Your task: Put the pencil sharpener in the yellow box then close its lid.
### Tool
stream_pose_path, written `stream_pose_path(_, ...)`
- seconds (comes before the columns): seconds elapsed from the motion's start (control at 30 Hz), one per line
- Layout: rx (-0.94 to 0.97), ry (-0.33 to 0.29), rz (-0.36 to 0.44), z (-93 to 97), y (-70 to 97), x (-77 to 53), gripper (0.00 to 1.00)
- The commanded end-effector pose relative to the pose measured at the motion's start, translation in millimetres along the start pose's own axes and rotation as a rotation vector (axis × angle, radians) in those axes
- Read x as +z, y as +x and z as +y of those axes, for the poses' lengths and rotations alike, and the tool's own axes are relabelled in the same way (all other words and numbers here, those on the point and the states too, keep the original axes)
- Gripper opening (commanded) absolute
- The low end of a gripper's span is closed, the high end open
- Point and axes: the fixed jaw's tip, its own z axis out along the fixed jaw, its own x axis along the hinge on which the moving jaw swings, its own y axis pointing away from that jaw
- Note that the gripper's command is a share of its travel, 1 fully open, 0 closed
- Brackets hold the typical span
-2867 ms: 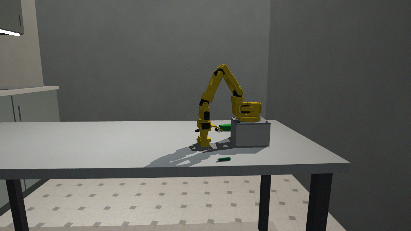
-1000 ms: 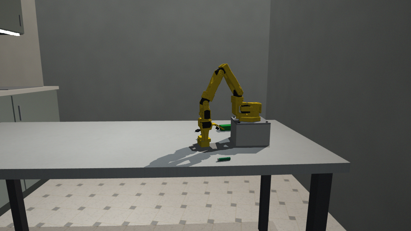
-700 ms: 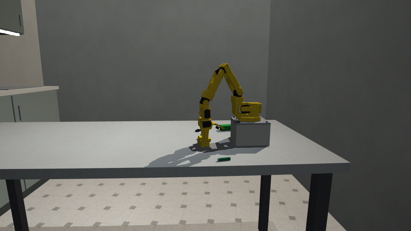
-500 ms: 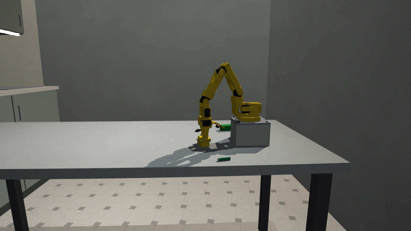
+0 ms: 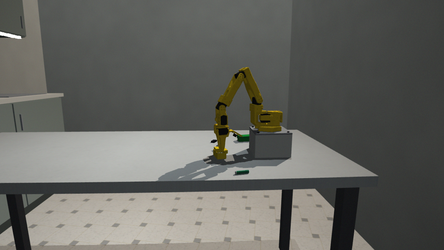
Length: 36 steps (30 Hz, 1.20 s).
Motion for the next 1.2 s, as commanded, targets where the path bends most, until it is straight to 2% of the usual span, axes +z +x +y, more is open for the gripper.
stream_pose_path(0.0,0.0,0.001,0.001,1.2,-0.8,-4.4,0.11)
stream_pose_path(1.17,0.0,0.001,0.001,1.2,-1.3,-18.6,0.11)
